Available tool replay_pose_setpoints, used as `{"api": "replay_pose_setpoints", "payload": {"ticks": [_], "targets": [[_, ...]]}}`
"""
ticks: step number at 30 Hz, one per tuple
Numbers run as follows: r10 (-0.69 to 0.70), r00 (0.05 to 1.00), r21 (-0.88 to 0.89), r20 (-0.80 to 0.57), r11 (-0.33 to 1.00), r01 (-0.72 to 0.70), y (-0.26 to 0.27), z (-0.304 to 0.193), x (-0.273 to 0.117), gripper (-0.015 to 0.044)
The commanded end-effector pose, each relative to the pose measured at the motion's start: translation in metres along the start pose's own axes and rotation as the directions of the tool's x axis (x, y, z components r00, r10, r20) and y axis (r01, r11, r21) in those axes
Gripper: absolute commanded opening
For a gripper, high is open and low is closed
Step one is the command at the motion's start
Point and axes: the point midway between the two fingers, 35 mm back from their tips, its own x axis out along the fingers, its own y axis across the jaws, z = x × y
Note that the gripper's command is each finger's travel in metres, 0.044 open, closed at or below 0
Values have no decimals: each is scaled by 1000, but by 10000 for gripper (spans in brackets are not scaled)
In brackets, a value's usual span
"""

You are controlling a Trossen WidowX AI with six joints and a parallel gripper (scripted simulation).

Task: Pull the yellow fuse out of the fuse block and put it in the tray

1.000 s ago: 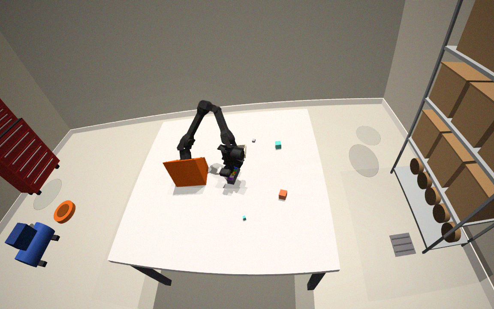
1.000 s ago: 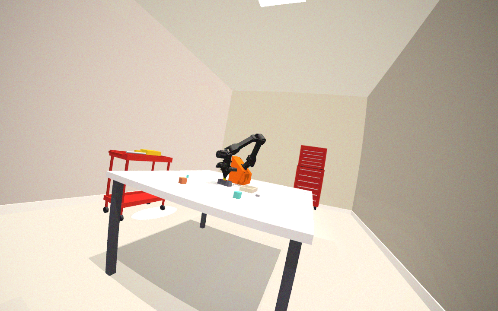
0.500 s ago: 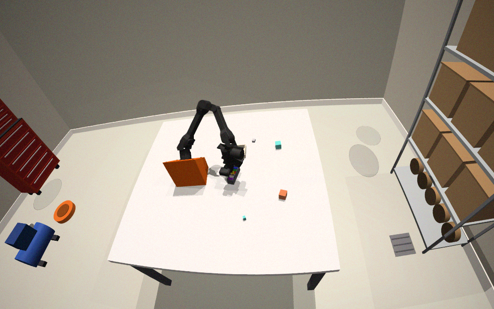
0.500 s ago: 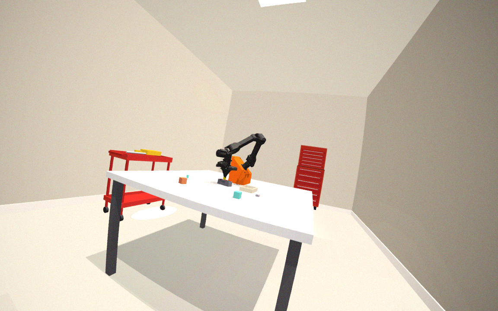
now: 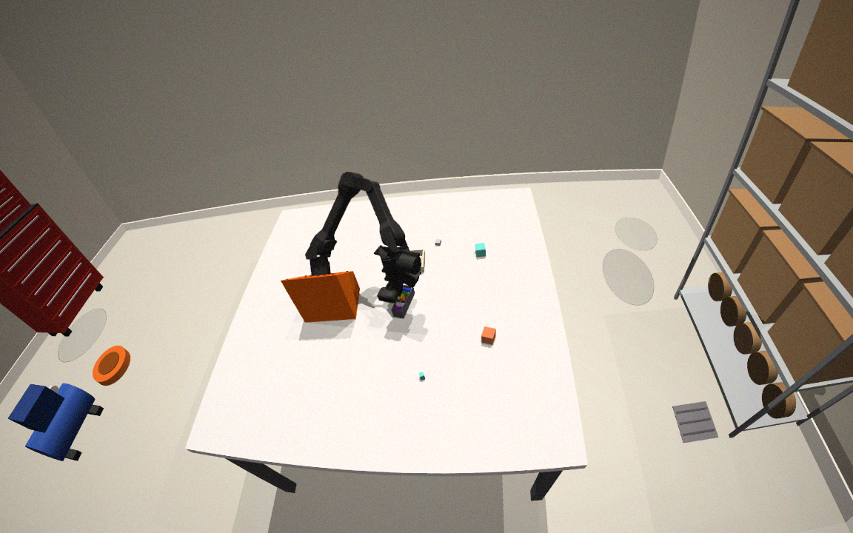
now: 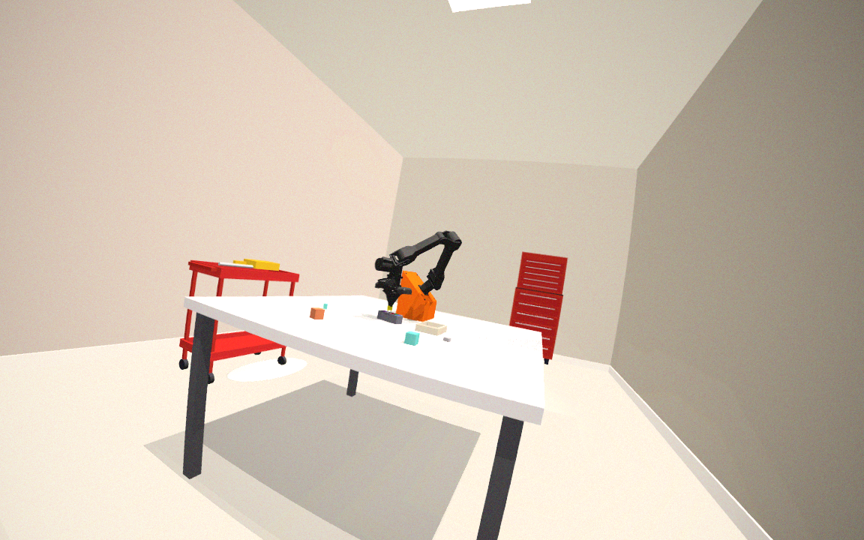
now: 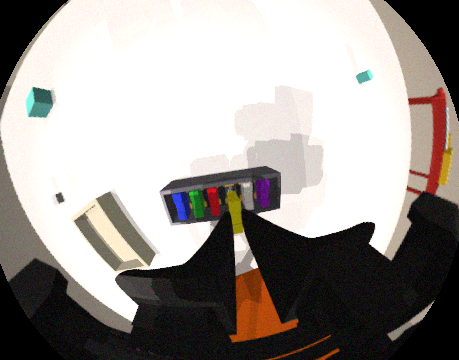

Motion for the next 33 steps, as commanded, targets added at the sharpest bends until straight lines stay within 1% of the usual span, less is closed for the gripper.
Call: {"api": "replay_pose_setpoints", "payload": {"ticks": [1, 27, 29, 33], "targets": [[-4, 1000, -4, 5, 1000, 4, 0, 1, -4, 0], [-5, 1000, -4, 5, 1000, 5, 0, 0, -28, 0], [-7, 1000, -3, 5, 1000, 7, 4, 1, -28, 0], [-18, 1000, -1, 9, 1000, 18, 30, 3, -29, 0]]}}
